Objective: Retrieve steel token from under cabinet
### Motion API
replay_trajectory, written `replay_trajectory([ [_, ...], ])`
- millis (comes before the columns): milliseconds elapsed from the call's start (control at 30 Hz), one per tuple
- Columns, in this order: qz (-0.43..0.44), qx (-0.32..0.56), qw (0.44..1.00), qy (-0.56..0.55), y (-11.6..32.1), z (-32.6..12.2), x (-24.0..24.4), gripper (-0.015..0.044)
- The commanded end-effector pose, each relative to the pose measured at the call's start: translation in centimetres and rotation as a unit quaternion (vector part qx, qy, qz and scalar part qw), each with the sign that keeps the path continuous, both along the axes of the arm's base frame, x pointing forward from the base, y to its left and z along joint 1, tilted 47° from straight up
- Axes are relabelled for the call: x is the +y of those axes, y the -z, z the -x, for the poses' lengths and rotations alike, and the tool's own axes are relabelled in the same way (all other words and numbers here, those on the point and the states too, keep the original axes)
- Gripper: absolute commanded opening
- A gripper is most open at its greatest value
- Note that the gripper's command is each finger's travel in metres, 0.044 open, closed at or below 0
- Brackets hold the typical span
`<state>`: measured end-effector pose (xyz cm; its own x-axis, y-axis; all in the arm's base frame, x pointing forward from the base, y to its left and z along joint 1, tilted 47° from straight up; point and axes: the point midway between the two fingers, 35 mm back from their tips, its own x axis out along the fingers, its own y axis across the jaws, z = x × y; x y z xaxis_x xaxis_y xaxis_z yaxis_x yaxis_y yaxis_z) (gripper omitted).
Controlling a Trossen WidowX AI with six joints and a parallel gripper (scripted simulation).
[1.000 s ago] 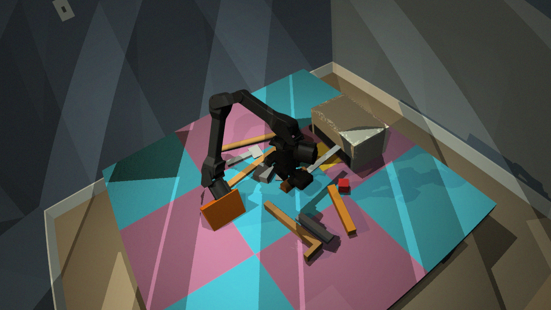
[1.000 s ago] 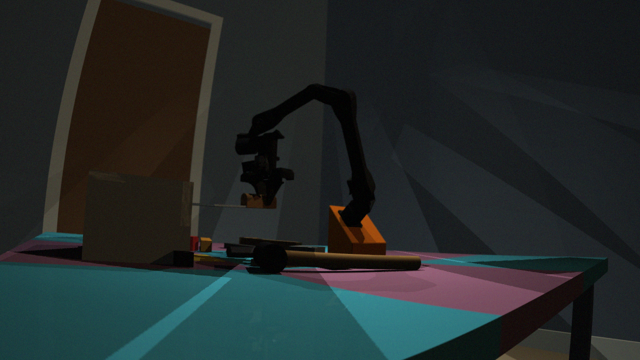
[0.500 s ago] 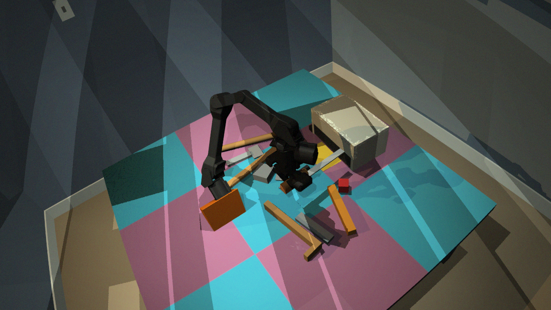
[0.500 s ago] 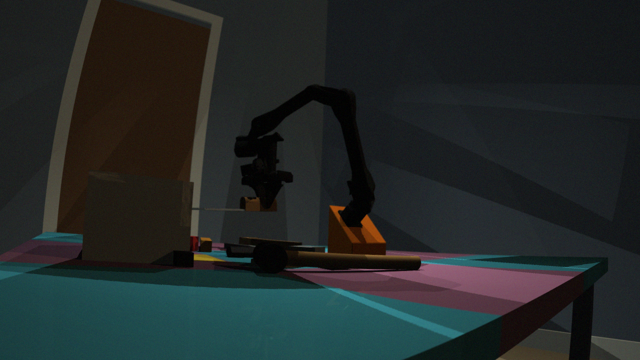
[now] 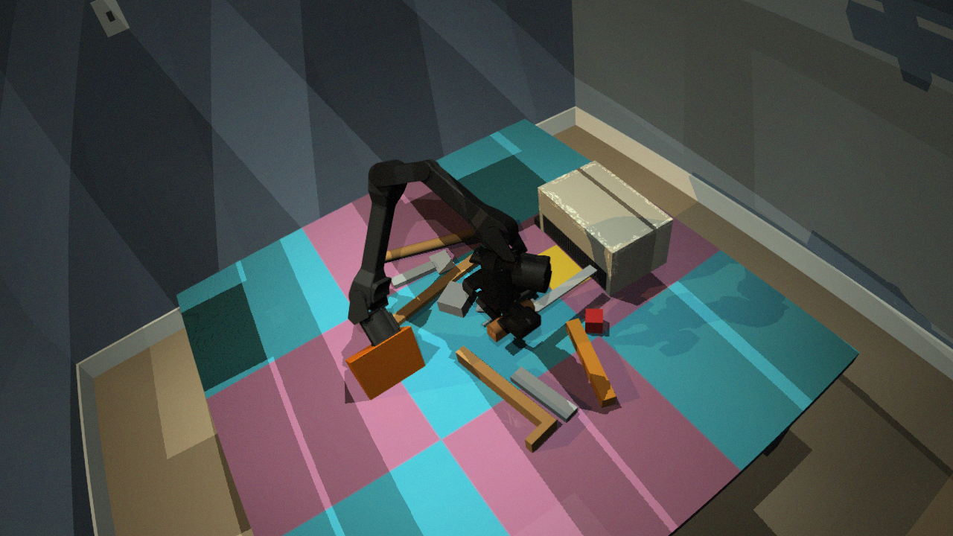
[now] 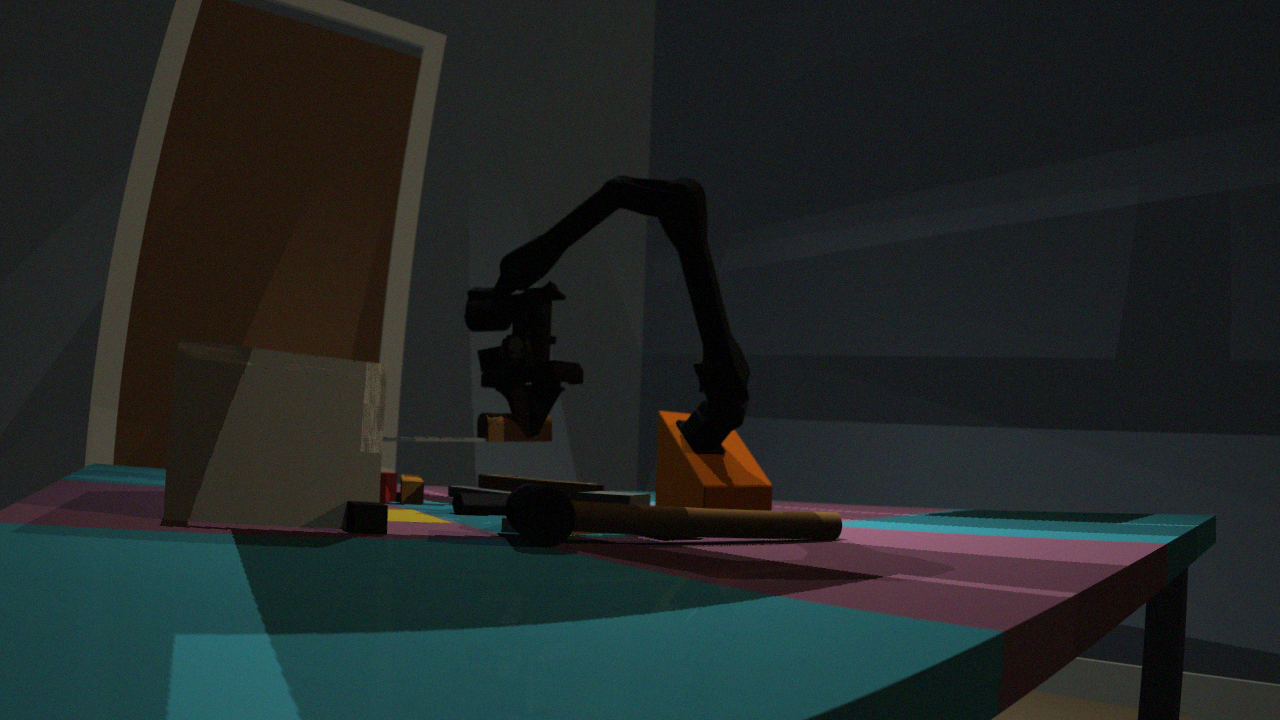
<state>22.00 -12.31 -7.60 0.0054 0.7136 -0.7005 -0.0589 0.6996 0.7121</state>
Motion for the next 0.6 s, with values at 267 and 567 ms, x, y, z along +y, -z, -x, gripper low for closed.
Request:
replay_trajectory([
  [267,-0.001,-0.006,1.000,0.010,1.5,-0.4,1.4,0.0000],
  [567,-0.001,-0.006,1.000,0.010,2.8,-0.4,2.8,0.0000],
])
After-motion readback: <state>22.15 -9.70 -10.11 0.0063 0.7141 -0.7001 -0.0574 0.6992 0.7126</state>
